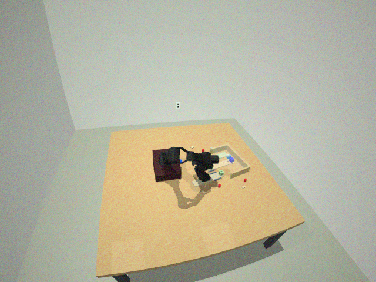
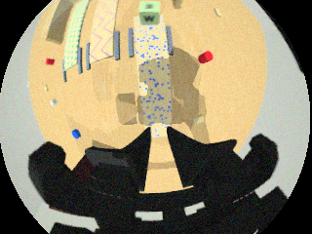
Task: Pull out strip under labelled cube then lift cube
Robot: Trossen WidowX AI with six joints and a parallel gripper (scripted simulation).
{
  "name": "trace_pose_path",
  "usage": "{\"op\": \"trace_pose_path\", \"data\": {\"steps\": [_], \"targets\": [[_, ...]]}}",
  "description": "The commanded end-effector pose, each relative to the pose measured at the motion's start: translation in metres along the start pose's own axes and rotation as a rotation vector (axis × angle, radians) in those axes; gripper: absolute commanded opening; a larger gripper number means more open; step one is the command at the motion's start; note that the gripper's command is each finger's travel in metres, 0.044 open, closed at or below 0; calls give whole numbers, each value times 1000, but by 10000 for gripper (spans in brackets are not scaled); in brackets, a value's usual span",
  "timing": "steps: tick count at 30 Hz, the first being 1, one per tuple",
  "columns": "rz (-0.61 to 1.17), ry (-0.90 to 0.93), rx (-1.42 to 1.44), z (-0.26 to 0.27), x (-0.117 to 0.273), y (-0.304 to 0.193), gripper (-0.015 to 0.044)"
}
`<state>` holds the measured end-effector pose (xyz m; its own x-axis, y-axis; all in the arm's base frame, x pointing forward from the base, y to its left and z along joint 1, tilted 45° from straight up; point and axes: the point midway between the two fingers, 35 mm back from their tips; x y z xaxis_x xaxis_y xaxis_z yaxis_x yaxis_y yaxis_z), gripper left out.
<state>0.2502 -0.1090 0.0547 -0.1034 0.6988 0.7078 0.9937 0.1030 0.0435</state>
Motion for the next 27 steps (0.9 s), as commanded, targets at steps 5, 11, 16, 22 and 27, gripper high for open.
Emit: {"op": "trace_pose_path", "data": {"steps": [5,11,16,22,27], "targets": [[-2,-5,-45,8,3,28,315],[-2,-4,-45,14,5,48,440],[-3,-4,-46,20,7,64,440],[-4,-4,-47,26,9,84,440],[-4,-3,-48,30,11,101,440]]}}
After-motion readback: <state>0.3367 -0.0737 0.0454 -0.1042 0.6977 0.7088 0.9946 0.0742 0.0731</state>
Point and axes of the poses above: the point midway between the two fingers, 35 mm back from their tips, its own x axis back along the fingers, its own z axis across the jaws, y = z × x, and after that the axes turned 10 degrees about -x, right-handed
